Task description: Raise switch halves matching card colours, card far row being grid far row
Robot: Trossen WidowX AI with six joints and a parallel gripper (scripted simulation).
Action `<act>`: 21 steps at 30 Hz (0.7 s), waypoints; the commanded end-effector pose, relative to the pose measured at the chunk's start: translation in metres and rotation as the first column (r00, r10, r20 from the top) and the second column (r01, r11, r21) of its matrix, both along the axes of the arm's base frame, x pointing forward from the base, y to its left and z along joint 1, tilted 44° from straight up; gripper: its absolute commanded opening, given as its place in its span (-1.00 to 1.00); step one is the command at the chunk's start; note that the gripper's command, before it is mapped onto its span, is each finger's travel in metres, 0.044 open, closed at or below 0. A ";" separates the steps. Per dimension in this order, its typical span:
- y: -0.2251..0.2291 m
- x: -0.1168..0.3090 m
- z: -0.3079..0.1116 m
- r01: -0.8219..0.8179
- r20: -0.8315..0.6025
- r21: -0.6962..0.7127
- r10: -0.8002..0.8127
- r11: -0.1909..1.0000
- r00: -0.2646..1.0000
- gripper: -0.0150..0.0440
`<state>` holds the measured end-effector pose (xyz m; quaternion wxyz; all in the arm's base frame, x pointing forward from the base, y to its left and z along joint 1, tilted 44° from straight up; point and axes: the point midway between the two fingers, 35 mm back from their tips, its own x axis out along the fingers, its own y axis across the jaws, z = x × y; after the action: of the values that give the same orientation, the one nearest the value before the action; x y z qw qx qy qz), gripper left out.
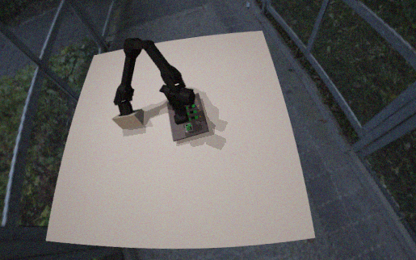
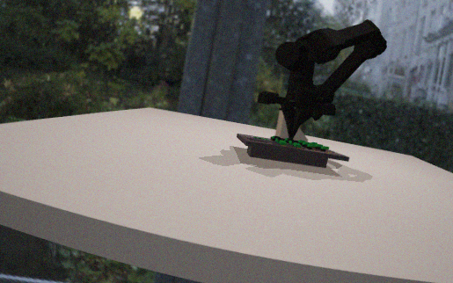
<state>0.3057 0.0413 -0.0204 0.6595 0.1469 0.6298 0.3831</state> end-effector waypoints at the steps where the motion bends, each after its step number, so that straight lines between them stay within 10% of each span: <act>1: 0.001 0.000 0.000 0.005 -0.004 0.003 -0.005 1.000 1.000 -0.49; 21: 0.003 0.000 -0.002 0.005 -0.004 0.003 -0.005 1.000 1.000 -0.49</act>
<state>0.3052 0.0429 -0.0223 0.6594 0.1475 0.6300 0.3827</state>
